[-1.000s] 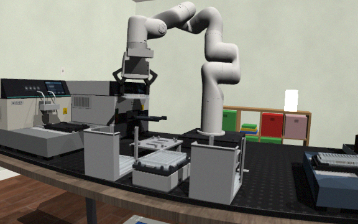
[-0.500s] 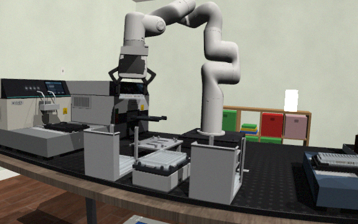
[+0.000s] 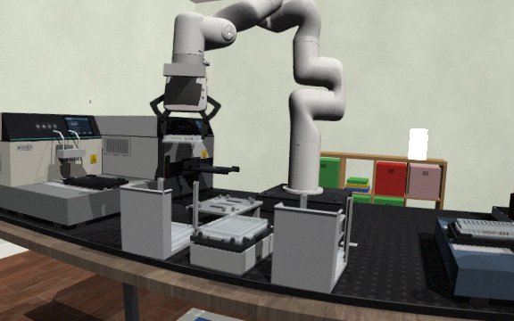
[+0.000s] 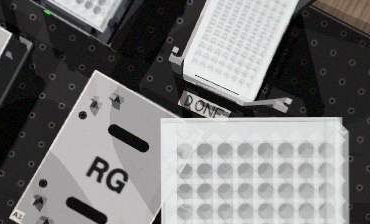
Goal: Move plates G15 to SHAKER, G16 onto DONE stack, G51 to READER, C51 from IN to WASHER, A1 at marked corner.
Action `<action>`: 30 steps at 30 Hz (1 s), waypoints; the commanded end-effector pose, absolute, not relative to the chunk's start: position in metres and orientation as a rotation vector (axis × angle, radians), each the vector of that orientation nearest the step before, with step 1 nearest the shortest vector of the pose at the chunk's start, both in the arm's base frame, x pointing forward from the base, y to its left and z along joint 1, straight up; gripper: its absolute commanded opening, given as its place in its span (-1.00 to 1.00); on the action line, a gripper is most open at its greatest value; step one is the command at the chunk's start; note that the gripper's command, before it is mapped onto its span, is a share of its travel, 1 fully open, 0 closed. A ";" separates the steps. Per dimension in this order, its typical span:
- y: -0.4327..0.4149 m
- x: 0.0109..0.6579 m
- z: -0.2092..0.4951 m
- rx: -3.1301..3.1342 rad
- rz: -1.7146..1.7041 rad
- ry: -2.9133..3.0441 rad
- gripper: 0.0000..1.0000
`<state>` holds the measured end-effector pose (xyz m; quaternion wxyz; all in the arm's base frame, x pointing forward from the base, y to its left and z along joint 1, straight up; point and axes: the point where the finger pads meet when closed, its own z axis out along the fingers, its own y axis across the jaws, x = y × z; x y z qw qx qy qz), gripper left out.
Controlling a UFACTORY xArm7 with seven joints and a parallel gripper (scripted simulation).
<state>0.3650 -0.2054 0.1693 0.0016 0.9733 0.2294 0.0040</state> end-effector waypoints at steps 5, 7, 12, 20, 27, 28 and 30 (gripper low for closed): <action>-0.200 0.391 0.170 3.087 0.012 0.586 -1.00; -0.199 0.397 0.170 3.089 0.012 0.579 -1.00; -0.196 0.405 0.170 3.092 0.012 0.560 -1.00; -0.191 0.425 0.170 3.110 0.012 0.452 -1.00; -0.185 0.447 0.171 3.126 0.012 0.324 -1.00; -0.184 0.450 0.171 3.127 0.012 0.317 -1.00; -0.183 0.457 0.171 3.127 0.012 0.317 -1.00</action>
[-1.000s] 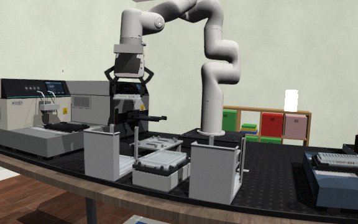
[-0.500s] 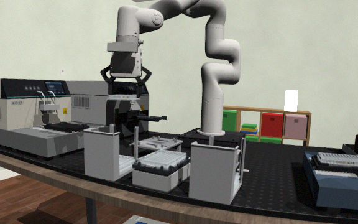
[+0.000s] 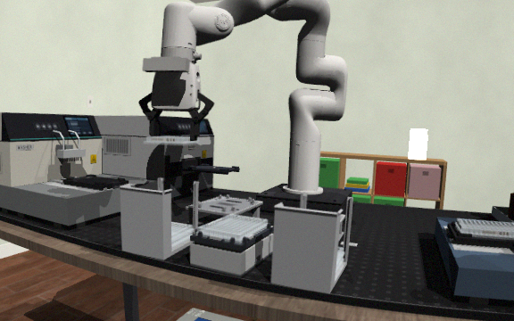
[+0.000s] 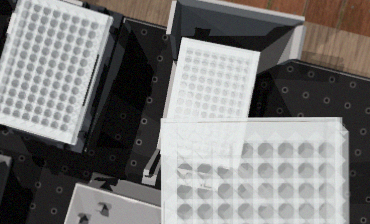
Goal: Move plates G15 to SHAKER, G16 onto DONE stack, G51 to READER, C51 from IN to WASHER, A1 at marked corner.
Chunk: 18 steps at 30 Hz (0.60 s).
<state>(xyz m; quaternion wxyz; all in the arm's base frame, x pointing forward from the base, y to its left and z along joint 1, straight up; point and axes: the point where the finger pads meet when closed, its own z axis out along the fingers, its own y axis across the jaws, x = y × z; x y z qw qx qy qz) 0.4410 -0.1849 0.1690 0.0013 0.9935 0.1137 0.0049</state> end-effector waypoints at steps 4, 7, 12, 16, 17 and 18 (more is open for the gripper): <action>-0.182 0.458 0.171 3.127 0.012 0.317 -1.00; -0.180 0.468 0.171 3.132 0.012 0.262 -1.00; -0.175 0.484 0.171 3.139 0.012 0.170 -1.00; -0.172 0.497 0.171 3.142 0.013 0.097 -1.00; -0.171 0.500 0.171 3.143 0.013 0.079 -1.00; -0.170 0.504 0.171 3.143 0.013 0.060 -1.00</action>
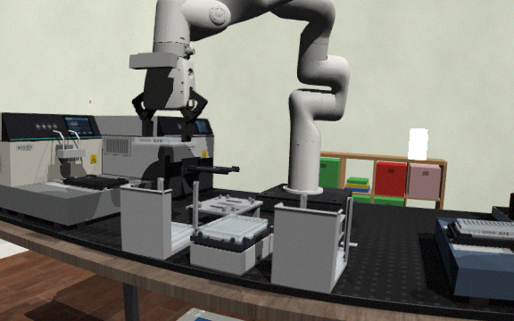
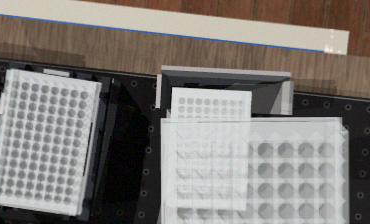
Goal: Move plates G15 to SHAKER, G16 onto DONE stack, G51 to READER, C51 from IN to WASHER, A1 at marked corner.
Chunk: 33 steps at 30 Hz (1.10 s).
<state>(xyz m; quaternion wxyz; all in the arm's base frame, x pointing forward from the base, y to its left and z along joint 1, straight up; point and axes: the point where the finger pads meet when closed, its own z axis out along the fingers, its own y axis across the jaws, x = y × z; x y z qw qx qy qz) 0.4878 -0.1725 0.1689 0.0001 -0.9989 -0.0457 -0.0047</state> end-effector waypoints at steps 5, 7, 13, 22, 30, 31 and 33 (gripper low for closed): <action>-0.168 0.513 0.171 -3.139 -0.013 -0.053 -1.00; -0.167 0.515 0.171 -3.139 -0.013 -0.053 -1.00; -0.167 0.515 0.171 -3.139 -0.013 -0.053 -1.00; -0.167 0.515 0.171 -3.139 -0.013 -0.053 -1.00; -0.167 0.515 0.169 -3.139 -0.013 -0.053 -1.00; -0.167 0.515 0.167 -3.139 -0.013 -0.053 -1.00; -0.167 0.515 0.165 -3.139 -0.013 -0.053 -1.00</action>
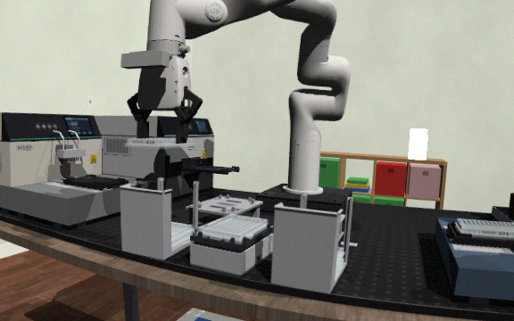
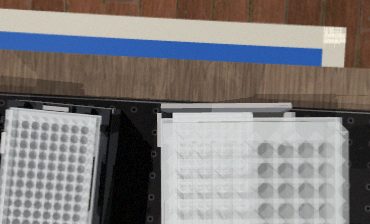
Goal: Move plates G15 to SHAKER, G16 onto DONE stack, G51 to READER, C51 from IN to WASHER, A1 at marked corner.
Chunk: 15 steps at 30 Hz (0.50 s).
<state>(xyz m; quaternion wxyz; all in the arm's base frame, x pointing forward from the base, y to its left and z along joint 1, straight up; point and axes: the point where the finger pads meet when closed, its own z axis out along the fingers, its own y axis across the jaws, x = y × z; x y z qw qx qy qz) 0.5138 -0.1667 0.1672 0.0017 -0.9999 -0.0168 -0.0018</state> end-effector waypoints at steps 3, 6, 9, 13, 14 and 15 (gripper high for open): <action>-0.167 0.515 0.162 -3.139 -0.013 -0.053 -1.00; -0.167 0.515 0.159 -3.139 -0.013 -0.053 -1.00; -0.167 0.515 0.155 -3.139 -0.013 -0.053 -1.00; -0.167 0.515 0.150 -3.139 -0.013 -0.053 -1.00; -0.167 0.515 0.149 -3.139 -0.013 -0.053 -1.00; -0.167 0.515 0.147 -3.139 -0.013 -0.053 -1.00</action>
